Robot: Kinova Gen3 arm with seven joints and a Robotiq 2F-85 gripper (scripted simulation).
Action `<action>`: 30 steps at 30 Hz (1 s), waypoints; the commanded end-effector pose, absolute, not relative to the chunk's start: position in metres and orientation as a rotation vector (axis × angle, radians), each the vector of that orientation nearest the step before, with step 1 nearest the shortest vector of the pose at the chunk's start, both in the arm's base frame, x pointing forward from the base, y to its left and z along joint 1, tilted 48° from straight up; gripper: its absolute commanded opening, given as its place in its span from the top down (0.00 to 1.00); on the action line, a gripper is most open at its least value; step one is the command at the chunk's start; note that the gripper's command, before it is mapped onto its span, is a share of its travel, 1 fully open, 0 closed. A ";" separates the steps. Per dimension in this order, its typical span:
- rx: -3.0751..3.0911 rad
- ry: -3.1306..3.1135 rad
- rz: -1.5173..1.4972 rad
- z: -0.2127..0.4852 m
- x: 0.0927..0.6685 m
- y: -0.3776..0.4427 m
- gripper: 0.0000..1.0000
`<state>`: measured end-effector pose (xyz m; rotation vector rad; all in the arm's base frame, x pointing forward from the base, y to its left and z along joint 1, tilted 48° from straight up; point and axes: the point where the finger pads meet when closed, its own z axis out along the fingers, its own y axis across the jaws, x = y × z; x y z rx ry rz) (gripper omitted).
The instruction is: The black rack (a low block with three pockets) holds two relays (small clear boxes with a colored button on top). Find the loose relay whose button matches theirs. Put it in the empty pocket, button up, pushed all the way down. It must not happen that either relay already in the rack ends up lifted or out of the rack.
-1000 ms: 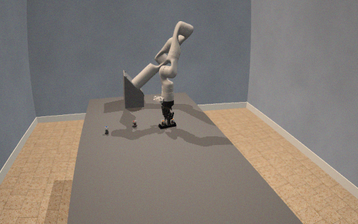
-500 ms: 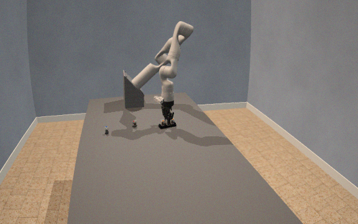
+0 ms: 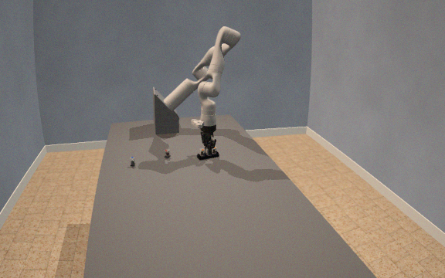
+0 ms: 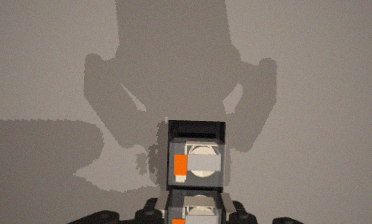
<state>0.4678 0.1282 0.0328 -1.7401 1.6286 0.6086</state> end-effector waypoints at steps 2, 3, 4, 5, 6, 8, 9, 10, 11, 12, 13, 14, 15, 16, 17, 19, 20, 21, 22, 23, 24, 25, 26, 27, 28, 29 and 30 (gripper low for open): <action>-1.739 1.629 0.607 0.033 0.468 0.127 1.00; -1.739 1.629 0.607 0.033 0.468 0.127 1.00; -1.739 1.629 0.607 0.033 0.468 0.127 1.00; -1.739 1.629 0.607 0.033 0.468 0.127 1.00; -1.739 1.629 0.607 0.033 0.468 0.127 1.00; -1.739 1.629 0.607 0.033 0.468 0.127 1.00; -1.739 1.629 0.607 0.033 0.468 0.127 1.00; -1.739 1.629 0.607 0.033 0.468 0.127 1.00; -1.739 1.629 0.607 0.033 0.468 0.127 1.00; -1.739 1.629 0.607 0.033 0.468 0.127 1.00; -1.739 1.629 0.607 0.033 0.468 0.127 1.00; -1.739 1.629 0.607 0.033 0.468 0.127 1.00; -1.739 1.629 0.607 0.033 0.468 0.127 1.00; -1.739 1.629 0.607 0.033 0.468 0.127 1.00; -1.739 1.629 0.607 0.033 0.468 0.127 1.00; -1.739 1.629 0.607 0.033 0.468 0.127 1.00; -1.739 1.629 0.607 0.033 0.468 0.127 1.00; -1.739 1.629 0.607 0.033 0.468 0.127 1.00; -1.739 1.629 0.607 0.033 0.468 0.127 0.47; -1.739 1.629 0.607 0.033 0.468 0.127 0.47; -1.739 1.629 0.607 0.033 0.468 0.127 0.47; -1.739 1.629 0.607 0.033 0.468 0.127 0.47; -1.739 1.629 0.607 0.033 0.468 0.127 0.47; -1.739 1.629 0.607 0.033 0.468 0.127 0.47; -1.739 1.629 0.607 0.033 0.468 0.127 0.47; -1.739 1.629 0.607 0.033 0.468 0.127 0.47; -1.739 1.629 0.607 0.033 0.468 0.127 0.47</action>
